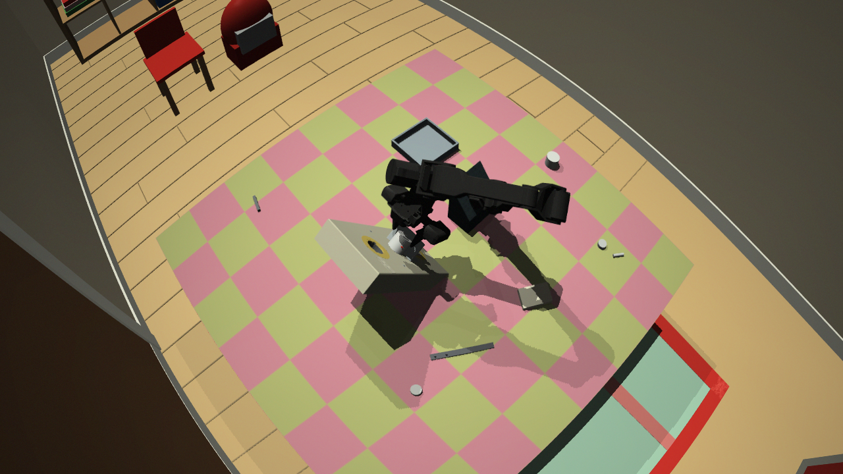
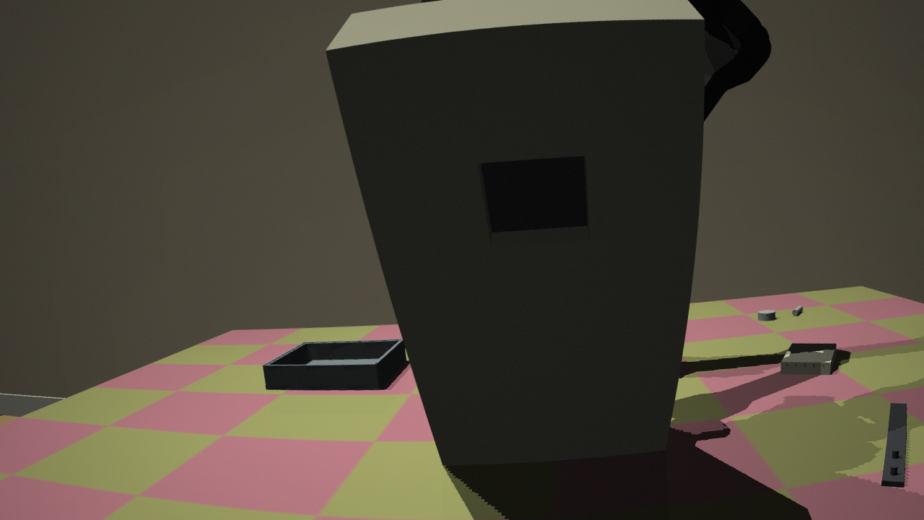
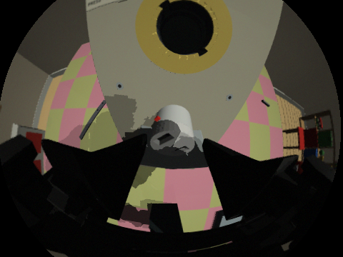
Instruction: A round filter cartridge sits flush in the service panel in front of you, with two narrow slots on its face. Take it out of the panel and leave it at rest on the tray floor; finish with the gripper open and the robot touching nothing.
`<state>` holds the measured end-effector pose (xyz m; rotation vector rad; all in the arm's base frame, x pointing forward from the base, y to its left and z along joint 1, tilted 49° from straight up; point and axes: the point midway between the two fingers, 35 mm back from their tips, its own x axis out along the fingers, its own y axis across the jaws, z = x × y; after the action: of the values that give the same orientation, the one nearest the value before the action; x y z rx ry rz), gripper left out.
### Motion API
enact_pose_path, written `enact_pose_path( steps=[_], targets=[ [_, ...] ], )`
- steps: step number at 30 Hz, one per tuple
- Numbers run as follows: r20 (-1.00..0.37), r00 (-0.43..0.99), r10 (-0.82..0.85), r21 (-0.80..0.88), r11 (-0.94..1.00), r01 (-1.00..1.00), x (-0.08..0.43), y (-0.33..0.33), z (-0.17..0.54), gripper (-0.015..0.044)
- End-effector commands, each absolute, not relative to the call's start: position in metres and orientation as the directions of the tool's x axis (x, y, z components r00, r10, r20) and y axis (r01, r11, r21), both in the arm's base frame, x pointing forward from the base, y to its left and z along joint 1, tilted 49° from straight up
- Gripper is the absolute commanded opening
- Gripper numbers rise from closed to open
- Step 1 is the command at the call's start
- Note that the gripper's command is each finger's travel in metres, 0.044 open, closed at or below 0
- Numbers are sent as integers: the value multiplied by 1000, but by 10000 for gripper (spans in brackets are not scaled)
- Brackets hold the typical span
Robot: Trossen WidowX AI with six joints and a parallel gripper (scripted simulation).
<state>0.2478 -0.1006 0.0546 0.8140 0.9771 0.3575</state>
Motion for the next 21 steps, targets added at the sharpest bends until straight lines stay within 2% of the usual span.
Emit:
enact_pose_path(
  steps=[1, 3, 21],
  targets=[
    [-585, 539, 606, 751, 656, 78, 252, -96, 52, 305],
    [-584, 539, 607, 752, 655, 77, 253, -94, 51, 305],
    [-590, 533, 606, 749, 658, 80, 250, -97, 52, 185]
  ],
)
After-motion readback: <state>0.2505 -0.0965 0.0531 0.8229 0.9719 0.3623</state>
